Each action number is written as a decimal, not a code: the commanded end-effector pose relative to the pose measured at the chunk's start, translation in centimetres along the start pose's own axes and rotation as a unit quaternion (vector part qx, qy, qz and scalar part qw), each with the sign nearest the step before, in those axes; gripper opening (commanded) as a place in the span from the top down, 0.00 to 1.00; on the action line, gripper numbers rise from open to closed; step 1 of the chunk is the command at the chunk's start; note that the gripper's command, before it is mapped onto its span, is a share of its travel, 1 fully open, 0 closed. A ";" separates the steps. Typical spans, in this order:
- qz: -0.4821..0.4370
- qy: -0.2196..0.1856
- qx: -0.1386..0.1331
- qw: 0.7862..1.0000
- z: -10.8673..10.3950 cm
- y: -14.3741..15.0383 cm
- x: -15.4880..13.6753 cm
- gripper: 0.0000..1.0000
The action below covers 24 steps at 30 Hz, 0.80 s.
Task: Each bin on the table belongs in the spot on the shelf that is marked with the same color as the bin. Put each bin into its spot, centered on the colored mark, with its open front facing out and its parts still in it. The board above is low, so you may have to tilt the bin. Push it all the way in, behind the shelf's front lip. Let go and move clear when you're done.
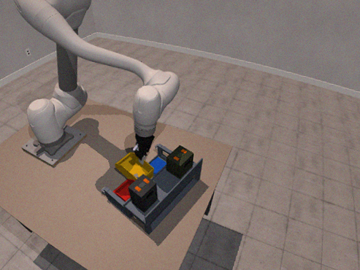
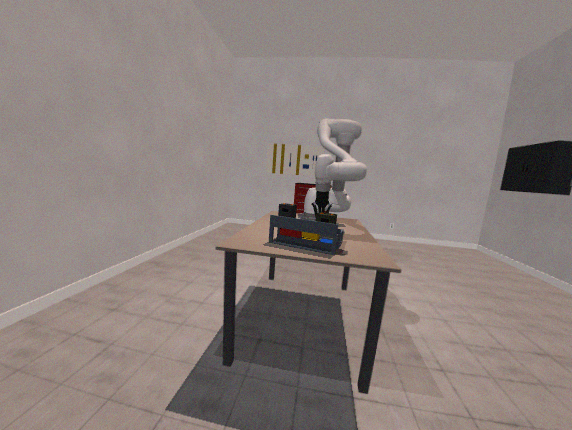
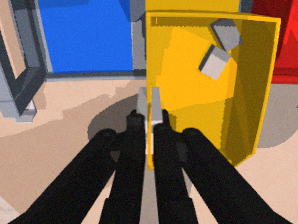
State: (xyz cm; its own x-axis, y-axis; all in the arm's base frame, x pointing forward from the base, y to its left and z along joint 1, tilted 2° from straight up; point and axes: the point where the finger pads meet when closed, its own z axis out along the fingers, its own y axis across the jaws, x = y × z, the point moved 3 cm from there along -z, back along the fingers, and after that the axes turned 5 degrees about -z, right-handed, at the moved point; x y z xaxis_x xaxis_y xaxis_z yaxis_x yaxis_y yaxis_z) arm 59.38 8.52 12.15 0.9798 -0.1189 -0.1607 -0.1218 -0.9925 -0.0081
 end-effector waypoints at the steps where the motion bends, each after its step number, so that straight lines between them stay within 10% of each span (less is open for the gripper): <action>1: 0.000 0.000 0.000 1.000 0.0 0.0 0.0 0.90; 24: 0.000 0.000 0.000 1.000 0.4 0.0 0.1 0.90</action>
State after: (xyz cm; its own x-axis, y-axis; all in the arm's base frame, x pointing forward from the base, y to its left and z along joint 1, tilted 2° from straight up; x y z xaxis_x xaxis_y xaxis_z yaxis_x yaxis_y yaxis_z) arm 59.39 8.51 11.73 0.9798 -0.1190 -0.1606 -0.1218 -0.9925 -0.0081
